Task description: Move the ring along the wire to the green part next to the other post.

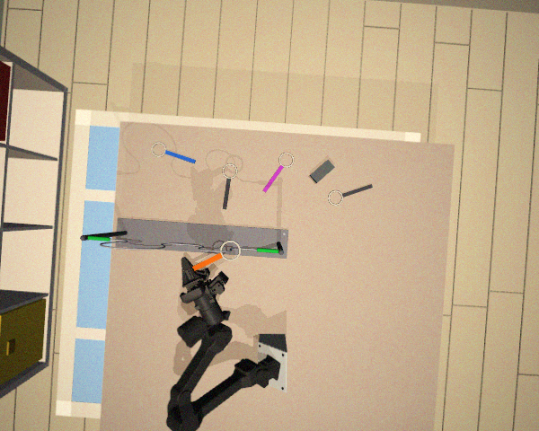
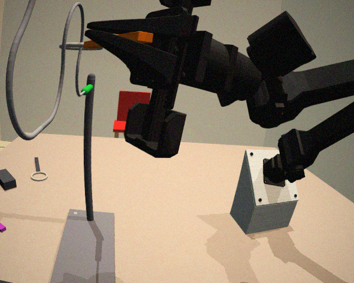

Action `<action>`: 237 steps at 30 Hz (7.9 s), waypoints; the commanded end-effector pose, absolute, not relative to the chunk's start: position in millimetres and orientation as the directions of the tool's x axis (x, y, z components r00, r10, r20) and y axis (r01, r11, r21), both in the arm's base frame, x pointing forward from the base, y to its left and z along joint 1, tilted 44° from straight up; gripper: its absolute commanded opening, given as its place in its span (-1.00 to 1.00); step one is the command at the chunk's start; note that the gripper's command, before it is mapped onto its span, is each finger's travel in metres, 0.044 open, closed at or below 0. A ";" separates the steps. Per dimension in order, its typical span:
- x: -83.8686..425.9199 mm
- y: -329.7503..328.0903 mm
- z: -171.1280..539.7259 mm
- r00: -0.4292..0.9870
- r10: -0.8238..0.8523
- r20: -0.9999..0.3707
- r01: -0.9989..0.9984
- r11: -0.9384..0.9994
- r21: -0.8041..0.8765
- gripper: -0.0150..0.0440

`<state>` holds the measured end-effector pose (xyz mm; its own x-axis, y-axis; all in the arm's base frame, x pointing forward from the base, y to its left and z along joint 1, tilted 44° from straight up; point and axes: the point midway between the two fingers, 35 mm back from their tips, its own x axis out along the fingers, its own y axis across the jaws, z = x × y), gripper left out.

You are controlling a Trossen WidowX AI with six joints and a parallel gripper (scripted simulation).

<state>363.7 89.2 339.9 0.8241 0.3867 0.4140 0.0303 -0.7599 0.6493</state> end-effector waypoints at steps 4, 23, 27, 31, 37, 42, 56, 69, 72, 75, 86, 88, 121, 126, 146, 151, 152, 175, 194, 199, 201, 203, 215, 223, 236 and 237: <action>365.0 87.7 339.7 0.834 0.344 0.431 0.039 -0.816 0.576 -1.00; 359.8 114.6 318.6 0.822 0.406 0.400 0.026 -0.727 0.686 -1.00; 358.6 120.7 311.7 0.817 0.430 0.384 0.021 -0.688 0.725 -1.00; 357.4 126.5 304.3 0.813 0.453 0.367 0.014 -0.645 0.764 -1.00; 355.7 134.8 291.6 0.805 0.489 0.335 0.003 -0.568 0.823 -1.00; 354.6 139.9 282.4 0.801 0.512 0.310 -0.005 -0.512 0.859 -1.00; 355.1 149.9 262.4 0.805 0.539 0.248 -0.027 -0.383 0.923 -1.00; 359.7 161.5 228.6 0.831 0.537 0.145 -0.065 -0.165 0.984 -1.00; 359.6 161.9 223.8 0.830 0.542 0.133 -0.070 -0.135 0.988 -1.00; 359.4 162.1 220.2 0.829 0.546 0.124 -0.073 -0.113 0.991 -1.00; 359.1 162.2 206.3 0.826 0.557 0.088 -0.087 -0.028 0.996 -1.00; 359.1 162.0 203.7 0.826 0.558 0.081 -0.090 -0.011 0.996 -1.00; 359.6 152.2 156.6 0.821 0.570 -0.046 -0.140 0.279 0.950 -1.00; 359.9 149.1 149.0 0.820 0.568 -0.068 -0.148 0.326 0.934 -1.00; 362.2 130.6 117.2 0.822 0.547 -0.158 -0.182 0.515 0.838 -1.00; 363.1 124.4 109.4 0.823 0.540 -0.179 -0.190 0.557 0.809 -1.00; 363.3 123.1 108.0 0.823 0.538 -0.182 -0.191 0.564 0.803 -1.00; 366.8 98.3 82.6 0.826 0.517 -0.225 -0.207 0.648 0.733 -1.00; 368.7 84.4 68.9 0.827 0.516 -0.226 -0.207 0.652 0.730 -1.00; 369.2 80.8 65.4 0.827 0.515 -0.226 -0.207 0.652 0.729 -1.00; 369.4 79.4 64.0 0.827 0.515 -0.226 -0.207 0.652 0.729 -1.00; 369.6 77.9 62.6 0.827 0.515 -0.226 -0.207 0.652 0.729 -1.00; 368.4 84.2 53.2 0.827 0.515 -0.226 -0.207 0.652 0.730 -1.00; 367.2 88.8 48.2 0.827 0.515 -0.226 -0.207 0.652 0.730 -1.00; 367.2 88.8 48.2 0.827 0.515 -0.226 -0.207 0.652 0.730 -1.00; 367.2 88.8 48.2 0.827 0.515 -0.226 -0.207 0.652 0.730 -1.00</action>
<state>367.4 89.4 49.7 0.8249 0.5197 -0.2221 -0.2146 0.6516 0.7276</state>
